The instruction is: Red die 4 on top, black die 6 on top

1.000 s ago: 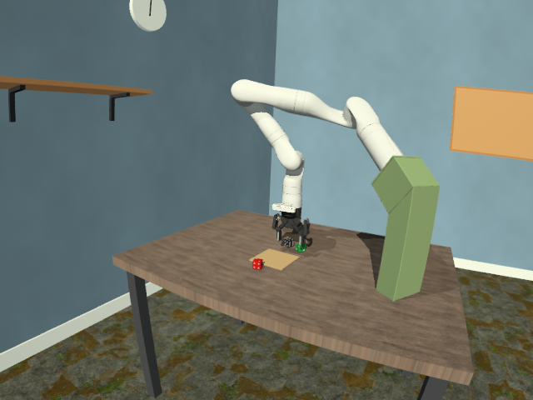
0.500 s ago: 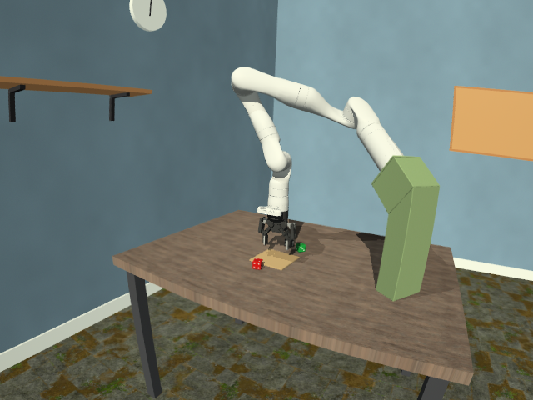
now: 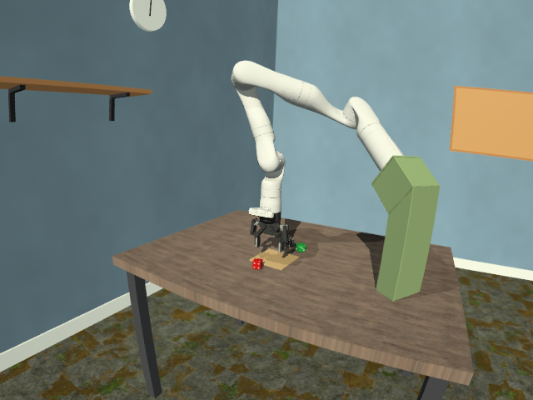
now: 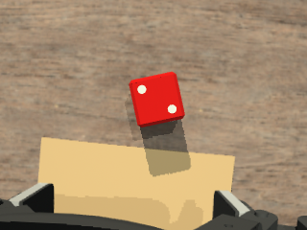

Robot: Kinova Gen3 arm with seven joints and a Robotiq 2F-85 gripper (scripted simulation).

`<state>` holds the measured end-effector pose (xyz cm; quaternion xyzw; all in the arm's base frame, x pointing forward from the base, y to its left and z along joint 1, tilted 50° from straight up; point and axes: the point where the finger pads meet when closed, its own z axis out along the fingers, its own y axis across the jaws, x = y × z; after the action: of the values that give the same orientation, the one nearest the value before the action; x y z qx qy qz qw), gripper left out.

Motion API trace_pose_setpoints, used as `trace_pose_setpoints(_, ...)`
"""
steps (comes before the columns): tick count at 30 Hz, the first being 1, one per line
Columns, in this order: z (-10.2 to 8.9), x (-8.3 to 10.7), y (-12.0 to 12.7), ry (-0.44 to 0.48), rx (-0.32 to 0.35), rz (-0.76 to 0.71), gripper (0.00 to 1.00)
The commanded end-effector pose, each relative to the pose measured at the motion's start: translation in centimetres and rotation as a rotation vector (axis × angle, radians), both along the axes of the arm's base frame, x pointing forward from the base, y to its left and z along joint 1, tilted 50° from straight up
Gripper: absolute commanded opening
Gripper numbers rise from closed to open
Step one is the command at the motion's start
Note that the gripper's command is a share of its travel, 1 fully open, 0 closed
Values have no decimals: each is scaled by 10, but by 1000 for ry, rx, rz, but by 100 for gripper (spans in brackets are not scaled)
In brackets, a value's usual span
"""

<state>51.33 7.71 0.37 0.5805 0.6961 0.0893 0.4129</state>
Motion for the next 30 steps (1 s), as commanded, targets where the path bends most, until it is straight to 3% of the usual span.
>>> trace_pose_setpoints(1, -1, 0, 6, 0, -3, 12, 100)
trace_pose_setpoints(30, -2, 1, 10, 0, -3, 12, 100)
